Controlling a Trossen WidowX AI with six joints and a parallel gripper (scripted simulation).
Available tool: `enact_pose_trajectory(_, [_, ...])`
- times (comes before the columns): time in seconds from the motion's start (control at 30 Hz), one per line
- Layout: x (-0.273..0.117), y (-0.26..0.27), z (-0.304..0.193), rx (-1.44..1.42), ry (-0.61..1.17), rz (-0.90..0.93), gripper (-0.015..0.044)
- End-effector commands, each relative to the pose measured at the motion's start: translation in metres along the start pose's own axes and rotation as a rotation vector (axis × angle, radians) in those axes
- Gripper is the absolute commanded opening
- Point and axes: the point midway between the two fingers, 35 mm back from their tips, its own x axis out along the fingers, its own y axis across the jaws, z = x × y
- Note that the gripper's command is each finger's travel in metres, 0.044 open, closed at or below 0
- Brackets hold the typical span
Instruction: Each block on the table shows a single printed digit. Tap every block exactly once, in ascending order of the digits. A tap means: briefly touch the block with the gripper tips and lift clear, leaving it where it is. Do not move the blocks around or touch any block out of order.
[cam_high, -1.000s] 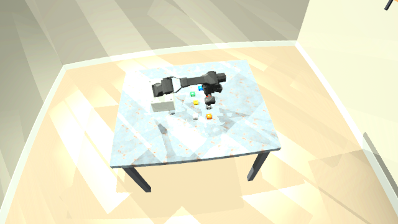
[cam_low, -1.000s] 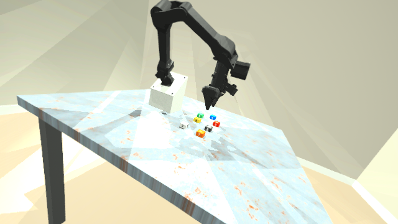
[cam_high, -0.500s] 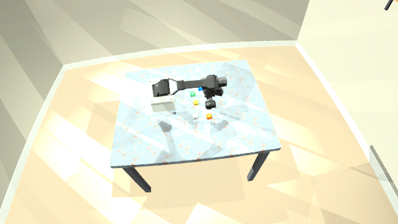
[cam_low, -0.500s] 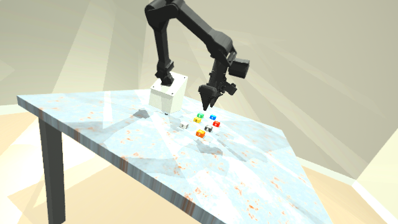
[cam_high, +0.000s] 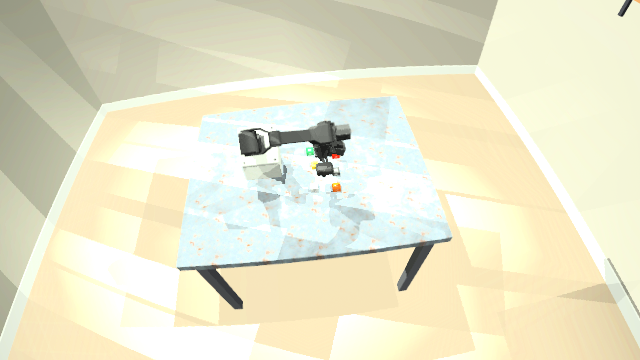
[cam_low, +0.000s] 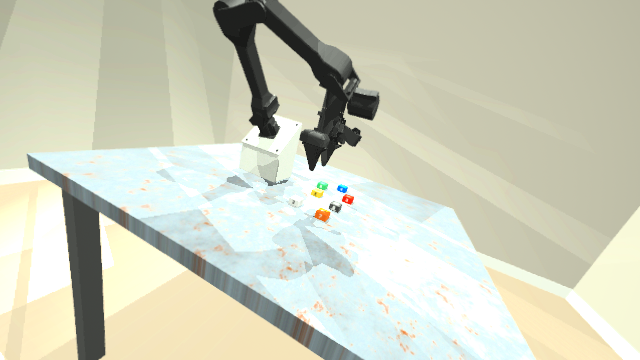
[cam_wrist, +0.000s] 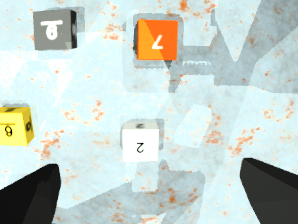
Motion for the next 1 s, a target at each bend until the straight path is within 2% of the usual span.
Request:
enact_pose_trajectory(0.0, [0.001, 0.003, -0.031, 0.008, -0.006, 0.000, 0.0400])
enact_pose_trajectory(0.13, [0.001, 0.003, -0.031, 0.008, -0.006, 0.000, 0.0400])
enact_pose_trajectory(0.2, [0.012, 0.003, -0.029, 0.009, -0.006, 0.003, 0.0348])
enact_pose_trajectory(0.37, [0.080, 0.002, -0.030, 0.009, -0.006, -0.002, 0.0216])
enact_pose_trajectory(0.6, [0.082, 0.002, -0.030, 0.008, -0.006, -0.003, 0.0032])
enact_pose_trajectory(0.97, [0.082, 0.002, -0.030, 0.008, -0.006, -0.003, 0.0020])
